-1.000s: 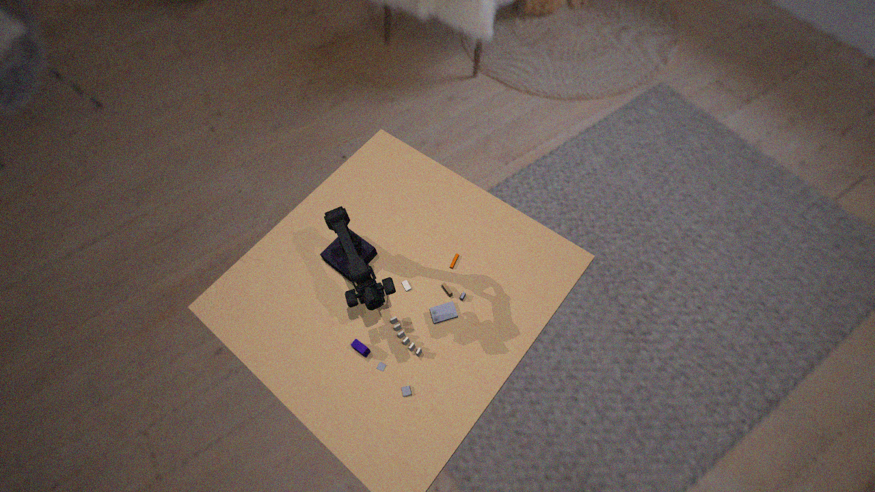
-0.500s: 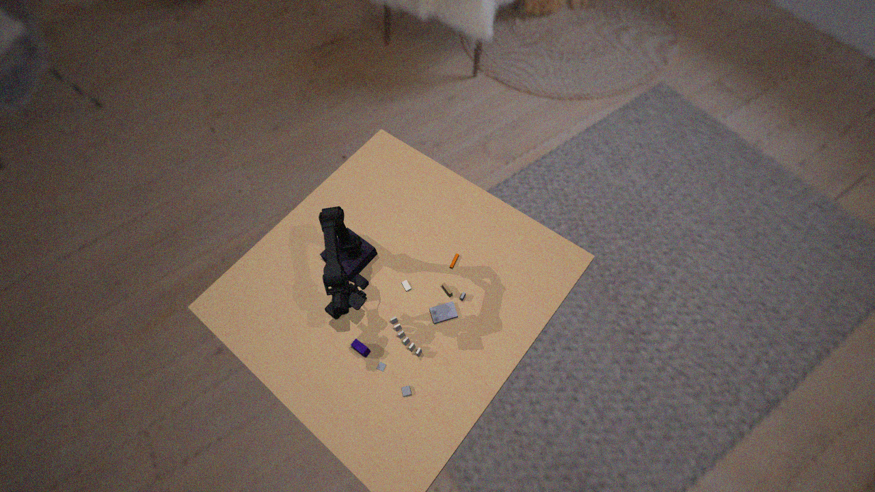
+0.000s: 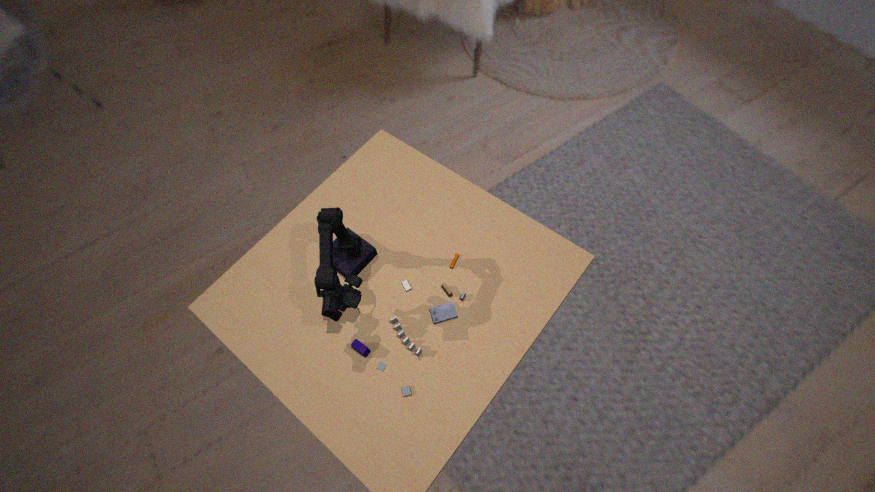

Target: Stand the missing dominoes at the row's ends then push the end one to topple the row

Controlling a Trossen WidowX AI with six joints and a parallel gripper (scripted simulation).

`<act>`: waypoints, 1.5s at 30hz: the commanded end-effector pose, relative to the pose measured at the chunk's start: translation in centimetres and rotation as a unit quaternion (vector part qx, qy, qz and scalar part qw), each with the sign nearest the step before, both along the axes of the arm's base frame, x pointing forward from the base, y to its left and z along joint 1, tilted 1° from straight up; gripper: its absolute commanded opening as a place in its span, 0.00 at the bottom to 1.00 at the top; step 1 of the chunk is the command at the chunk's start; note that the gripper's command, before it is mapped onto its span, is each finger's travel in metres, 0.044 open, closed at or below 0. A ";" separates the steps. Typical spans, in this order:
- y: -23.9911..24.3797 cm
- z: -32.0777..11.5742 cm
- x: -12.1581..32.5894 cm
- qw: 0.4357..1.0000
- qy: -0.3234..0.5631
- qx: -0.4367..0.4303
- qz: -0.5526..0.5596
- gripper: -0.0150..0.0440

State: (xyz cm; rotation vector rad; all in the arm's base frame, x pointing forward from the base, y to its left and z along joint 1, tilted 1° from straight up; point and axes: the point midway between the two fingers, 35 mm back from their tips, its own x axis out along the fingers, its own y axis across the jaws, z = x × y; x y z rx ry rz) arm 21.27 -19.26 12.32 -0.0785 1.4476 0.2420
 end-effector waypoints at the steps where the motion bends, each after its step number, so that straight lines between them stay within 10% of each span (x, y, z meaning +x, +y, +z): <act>1: 0.4 -1.2 -0.2 0.998 -0.033 0.043 0.012 0.44; 22: 1.3 -3.7 -0.7 0.929 -0.322 0.177 0.028 0.44; 45: -1.1 -1.9 -3.4 0.775 -0.625 0.081 -0.042 0.44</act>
